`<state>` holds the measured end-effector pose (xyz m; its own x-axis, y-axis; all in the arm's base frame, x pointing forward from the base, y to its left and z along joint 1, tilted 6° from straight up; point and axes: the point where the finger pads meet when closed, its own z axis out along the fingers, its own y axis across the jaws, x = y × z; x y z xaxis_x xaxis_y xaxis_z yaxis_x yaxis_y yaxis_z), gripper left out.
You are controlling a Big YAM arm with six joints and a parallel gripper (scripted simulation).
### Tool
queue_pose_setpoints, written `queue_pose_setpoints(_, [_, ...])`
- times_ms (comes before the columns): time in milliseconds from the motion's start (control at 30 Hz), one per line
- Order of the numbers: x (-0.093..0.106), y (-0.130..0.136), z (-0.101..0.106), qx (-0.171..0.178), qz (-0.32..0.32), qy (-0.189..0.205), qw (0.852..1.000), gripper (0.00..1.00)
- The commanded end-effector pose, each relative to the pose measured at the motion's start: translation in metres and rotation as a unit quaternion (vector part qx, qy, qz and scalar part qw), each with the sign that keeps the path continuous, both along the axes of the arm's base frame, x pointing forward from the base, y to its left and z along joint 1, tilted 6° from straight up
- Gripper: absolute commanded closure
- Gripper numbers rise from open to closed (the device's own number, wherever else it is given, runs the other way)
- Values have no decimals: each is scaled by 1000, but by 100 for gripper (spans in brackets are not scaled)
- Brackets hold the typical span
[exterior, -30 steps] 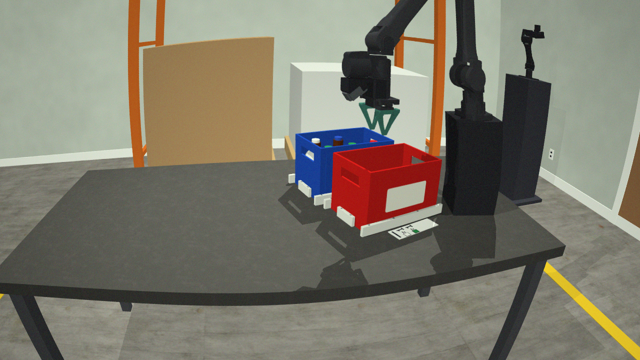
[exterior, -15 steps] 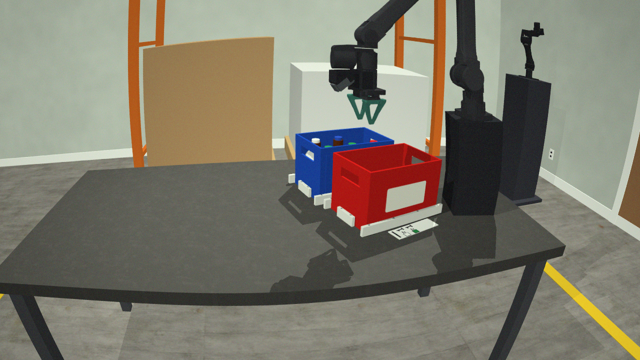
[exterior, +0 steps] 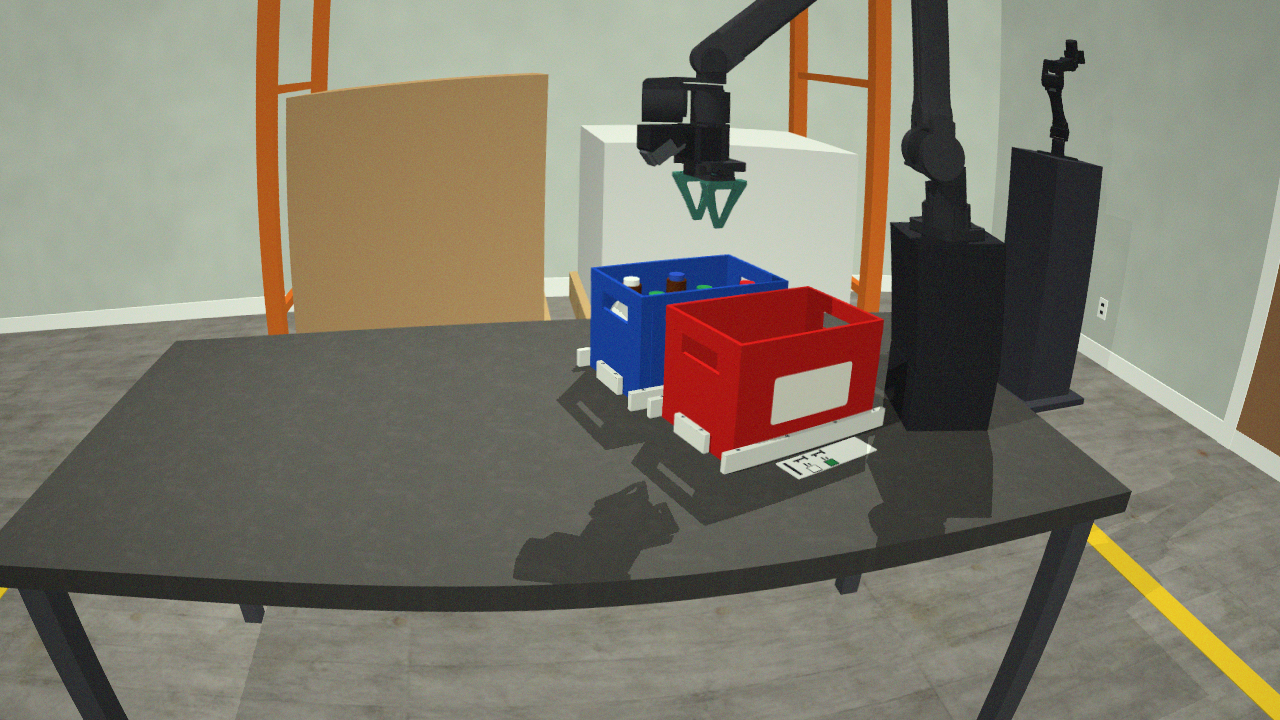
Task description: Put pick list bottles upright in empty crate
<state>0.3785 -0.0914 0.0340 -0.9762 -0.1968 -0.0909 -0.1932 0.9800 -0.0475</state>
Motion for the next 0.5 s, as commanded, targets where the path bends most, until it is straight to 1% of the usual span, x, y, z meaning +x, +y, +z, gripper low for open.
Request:
queue_pose_setpoints(0, [21, -26, 16, -4, 10, -13, 1000, 39])
queue_pose_setpoints(167, [25, -51, 23, -4, 9, -14, 1000, 39])
queue_pose_setpoints(233, [25, -51, 23, -4, 9, -14, 1000, 39])
queue_pose_setpoints(467, [30, -85, 33, -5, 9, -14, 1000, 39])
